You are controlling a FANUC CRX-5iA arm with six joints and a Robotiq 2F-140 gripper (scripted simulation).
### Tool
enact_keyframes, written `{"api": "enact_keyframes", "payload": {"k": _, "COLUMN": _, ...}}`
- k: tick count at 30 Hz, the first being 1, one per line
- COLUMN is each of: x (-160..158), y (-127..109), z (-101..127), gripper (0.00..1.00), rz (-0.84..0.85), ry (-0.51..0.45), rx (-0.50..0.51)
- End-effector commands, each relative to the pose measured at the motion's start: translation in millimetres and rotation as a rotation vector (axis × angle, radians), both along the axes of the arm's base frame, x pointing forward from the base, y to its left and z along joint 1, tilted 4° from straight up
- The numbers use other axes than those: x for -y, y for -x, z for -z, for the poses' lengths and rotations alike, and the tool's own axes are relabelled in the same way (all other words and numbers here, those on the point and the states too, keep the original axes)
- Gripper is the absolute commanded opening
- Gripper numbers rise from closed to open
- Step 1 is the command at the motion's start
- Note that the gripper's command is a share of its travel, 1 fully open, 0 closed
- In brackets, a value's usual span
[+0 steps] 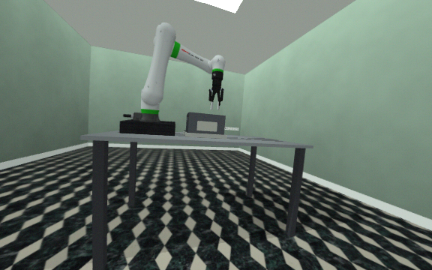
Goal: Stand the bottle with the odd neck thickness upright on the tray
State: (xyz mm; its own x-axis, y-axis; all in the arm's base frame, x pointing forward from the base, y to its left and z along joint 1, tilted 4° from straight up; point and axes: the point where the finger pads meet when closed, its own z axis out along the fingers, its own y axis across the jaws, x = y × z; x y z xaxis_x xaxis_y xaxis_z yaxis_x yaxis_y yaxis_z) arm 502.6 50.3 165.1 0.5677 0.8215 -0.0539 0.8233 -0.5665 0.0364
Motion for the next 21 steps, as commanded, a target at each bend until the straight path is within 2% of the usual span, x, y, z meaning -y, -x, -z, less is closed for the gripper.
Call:
{"api": "enact_keyframes", "payload": {"k": 1, "x": 0.0, "y": -0.5, "z": -0.9, "gripper": 0.44, "rz": 0.0, "ry": 0.0, "rx": 0.002}}
{"api": "enact_keyframes", "payload": {"k": 21, "x": 0.4, "y": -0.5, "z": 6.1, "gripper": 0.44, "rz": 0.0, "ry": 0.0, "rx": 0.002}}
